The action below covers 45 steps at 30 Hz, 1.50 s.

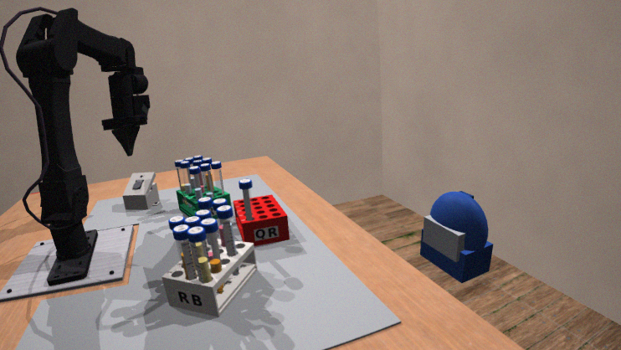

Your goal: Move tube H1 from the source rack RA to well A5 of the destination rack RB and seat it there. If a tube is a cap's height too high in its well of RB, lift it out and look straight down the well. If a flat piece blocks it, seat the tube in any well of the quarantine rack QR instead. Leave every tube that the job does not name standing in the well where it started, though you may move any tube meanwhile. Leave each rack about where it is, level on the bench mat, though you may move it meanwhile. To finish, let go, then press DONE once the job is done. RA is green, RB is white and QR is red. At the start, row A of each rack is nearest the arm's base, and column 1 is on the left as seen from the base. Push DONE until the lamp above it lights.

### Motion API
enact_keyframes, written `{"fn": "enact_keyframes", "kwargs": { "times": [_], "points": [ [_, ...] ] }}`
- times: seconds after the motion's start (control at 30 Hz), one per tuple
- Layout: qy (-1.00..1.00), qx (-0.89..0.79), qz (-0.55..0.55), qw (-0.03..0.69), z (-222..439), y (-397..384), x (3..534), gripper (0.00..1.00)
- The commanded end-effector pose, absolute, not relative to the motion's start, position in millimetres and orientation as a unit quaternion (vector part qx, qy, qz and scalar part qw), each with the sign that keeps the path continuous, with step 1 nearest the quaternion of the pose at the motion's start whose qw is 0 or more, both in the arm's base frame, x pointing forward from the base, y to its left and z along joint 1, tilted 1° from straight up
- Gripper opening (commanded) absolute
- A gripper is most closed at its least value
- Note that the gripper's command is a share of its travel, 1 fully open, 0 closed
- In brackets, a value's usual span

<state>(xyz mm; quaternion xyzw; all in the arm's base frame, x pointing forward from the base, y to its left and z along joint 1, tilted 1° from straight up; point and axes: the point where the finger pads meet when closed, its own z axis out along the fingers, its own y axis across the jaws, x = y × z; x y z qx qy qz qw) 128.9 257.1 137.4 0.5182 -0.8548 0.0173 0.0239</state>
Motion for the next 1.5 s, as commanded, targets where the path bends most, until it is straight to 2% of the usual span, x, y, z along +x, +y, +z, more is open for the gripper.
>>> {"fn": "enact_keyframes", "kwargs": {
  "times": [0.0,0.27,0.3,0.37,0.83,0.87,0.93,1.07,1.17,1.33,1.47],
  "points": [
    [-0.858,0.514,0.010,0.011,127.8,263.1,138.1,0.00],
    [-0.857,0.515,0.008,0.007,117.0,265.5,138.2,0.00],
    [-0.857,0.515,-0.003,-0.011,125.7,275.7,143.2,0.00],
    [-0.857,0.515,0.012,0.013,107.0,266.1,137.7,0.00],
    [-0.856,0.516,0.009,0.009,84.2,267.8,135.9,0.00],
    [-0.856,0.516,-0.005,-0.014,96.7,279.3,141.5,0.00],
    [-0.856,0.516,0.010,0.010,77.9,267.8,135.4,0.00],
    [-0.856,0.516,0.012,0.013,67.2,266.8,134.1,0.00],
    [-0.856,0.517,-0.007,-0.017,83.8,279.9,140.1,0.00],
    [-0.855,0.518,0.006,0.003,69.5,268.3,133.2,0.00],
    [-0.855,0.518,-0.001,-0.008,74.9,273.0,135.2,0.00]
  ]
}}
